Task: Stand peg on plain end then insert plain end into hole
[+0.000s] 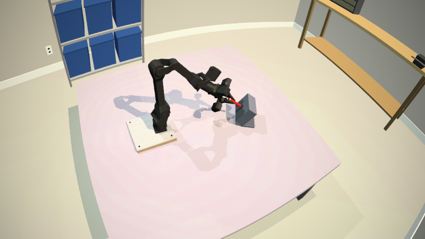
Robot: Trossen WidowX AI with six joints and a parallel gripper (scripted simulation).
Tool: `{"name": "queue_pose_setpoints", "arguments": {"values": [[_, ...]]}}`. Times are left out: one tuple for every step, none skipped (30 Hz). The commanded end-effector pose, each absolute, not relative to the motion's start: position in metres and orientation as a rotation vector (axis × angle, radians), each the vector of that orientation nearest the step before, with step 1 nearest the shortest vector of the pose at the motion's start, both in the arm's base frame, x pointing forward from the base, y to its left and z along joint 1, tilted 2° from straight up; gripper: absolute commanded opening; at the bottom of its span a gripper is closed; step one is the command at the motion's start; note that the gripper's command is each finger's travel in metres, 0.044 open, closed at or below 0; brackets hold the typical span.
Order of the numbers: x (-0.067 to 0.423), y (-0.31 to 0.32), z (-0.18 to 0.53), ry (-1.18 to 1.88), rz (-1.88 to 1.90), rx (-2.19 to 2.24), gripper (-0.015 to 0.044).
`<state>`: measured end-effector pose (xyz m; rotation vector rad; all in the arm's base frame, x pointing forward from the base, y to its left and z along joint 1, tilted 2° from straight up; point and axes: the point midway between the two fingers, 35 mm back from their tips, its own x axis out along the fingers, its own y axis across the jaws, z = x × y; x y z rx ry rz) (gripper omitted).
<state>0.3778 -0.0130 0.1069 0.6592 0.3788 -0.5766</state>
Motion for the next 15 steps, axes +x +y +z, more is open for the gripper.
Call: {"name": "queue_pose_setpoints", "arguments": {"values": [[0.3776,-0.0131,0.1068,0.379,-0.578,0.659,0.0000],[0.3780,-0.0133,0.1065,0.379,-0.578,0.659,0.0000],[0.3785,-0.0134,0.1062,0.379,-0.578,0.659,0.0000],[0.3789,-0.0136,0.1058,0.379,-0.578,0.659,0.0000],[0.3794,-0.0137,0.1055,0.379,-0.578,0.659,0.0000],[0.3798,-0.0138,0.1052,0.379,-0.578,0.659,0.0000],[0.3802,-0.0139,0.1049,0.379,-0.578,0.659,0.0000],[0.3806,-0.0139,0.1047,0.379,-0.578,0.659,0.0000],[0.3809,-0.0140,0.1044,0.379,-0.578,0.659,0.0000],[0.3812,-0.0140,0.1042,0.378,-0.578,0.659,0.0000],[0.3816,-0.0140,0.1038,0.378,-0.578,0.659,0.0000],[0.3818,-0.0140,0.1036,0.378,-0.578,0.659,0.0000],[0.3820,-0.0140,0.1033,0.378,-0.578,0.659,0.0000],[0.3822,-0.0140,0.1031,0.378,-0.578,0.659,0.0000],[0.3825,-0.0141,0.1028,0.378,-0.578,0.659,0.0000]]}}
